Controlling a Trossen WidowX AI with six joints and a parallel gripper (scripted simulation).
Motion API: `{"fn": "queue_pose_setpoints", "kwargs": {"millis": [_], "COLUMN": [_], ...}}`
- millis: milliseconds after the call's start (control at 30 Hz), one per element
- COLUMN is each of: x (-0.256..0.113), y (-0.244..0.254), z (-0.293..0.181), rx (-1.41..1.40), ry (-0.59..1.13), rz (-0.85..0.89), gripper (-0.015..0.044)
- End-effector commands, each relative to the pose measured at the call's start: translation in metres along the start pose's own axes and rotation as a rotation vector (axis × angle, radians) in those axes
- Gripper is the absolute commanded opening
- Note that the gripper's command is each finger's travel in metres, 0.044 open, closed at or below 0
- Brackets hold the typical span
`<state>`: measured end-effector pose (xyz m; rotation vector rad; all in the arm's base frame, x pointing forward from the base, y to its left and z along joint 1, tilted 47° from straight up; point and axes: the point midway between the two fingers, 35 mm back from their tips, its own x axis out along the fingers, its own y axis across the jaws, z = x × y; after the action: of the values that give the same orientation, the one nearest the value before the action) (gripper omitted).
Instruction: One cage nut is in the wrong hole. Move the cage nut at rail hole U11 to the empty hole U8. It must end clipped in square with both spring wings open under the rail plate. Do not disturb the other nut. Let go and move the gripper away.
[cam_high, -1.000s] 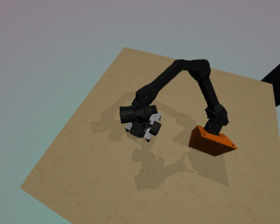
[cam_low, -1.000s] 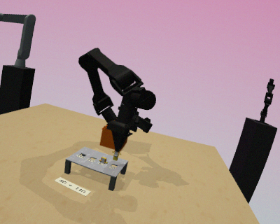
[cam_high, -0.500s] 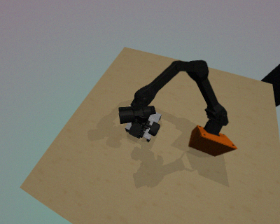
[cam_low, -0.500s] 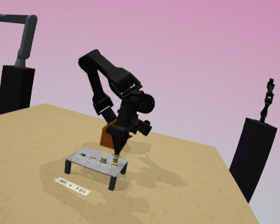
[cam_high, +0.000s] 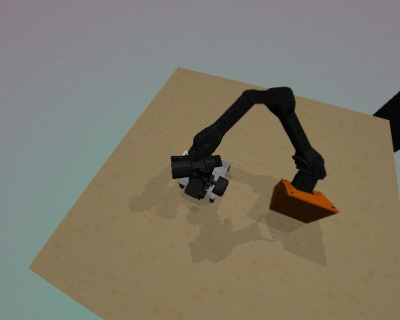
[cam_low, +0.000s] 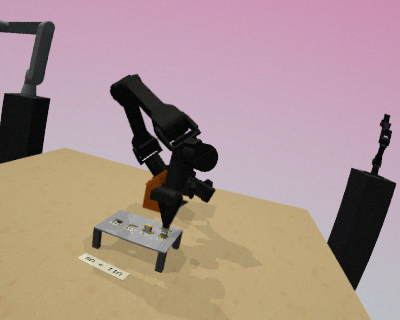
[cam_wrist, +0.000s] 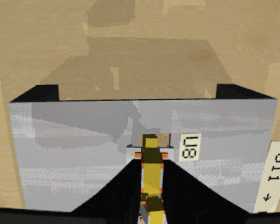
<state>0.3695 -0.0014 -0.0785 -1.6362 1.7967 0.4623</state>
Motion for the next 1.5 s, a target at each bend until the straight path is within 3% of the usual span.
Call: {"fn": "queue_pose_setpoints", "kwargs": {"millis": [0, 1467], "x": [0.0015, 0.002], "y": [0.0004, -0.0017], "z": [-0.0001, -0.0001], "rx": [-0.005, -0.005], "ry": [0.005, 0.006], "rz": [-0.001, 0.034], "gripper": [0.0026, 0.0026]}}
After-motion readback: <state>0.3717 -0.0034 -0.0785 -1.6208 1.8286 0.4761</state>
